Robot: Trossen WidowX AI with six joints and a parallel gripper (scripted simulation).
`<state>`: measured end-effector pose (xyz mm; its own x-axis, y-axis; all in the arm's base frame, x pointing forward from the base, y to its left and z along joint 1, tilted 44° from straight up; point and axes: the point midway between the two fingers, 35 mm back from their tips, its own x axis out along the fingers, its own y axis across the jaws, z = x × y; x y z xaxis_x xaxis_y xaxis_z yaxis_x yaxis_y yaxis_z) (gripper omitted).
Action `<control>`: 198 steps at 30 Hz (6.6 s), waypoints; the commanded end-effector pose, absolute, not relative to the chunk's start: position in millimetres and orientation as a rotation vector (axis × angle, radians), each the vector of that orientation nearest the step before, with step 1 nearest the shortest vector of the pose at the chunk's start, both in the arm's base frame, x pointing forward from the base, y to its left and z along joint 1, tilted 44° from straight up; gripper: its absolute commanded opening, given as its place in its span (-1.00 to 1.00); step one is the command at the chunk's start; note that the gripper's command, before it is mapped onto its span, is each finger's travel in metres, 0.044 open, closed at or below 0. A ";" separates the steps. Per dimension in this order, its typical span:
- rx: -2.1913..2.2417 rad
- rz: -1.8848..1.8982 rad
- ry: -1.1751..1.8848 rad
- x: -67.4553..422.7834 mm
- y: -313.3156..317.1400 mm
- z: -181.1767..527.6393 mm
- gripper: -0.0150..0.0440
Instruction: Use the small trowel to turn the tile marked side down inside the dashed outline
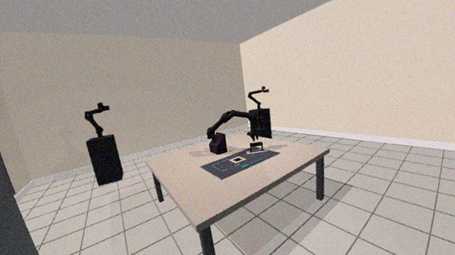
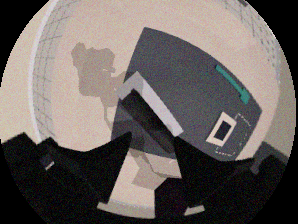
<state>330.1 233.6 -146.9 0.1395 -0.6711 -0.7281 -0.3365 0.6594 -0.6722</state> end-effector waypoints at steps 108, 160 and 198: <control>1.025 -1.488 0.296 338.2 203.6 -180.3 -0.05; 0.304 -1.155 0.861 338.3 203.7 -180.2 -0.05; 0.269 -1.135 0.885 329.5 233.0 -146.2 0.42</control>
<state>330.5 220.8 -158.3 0.1260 -0.6813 -0.7211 0.8675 0.4283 -0.2532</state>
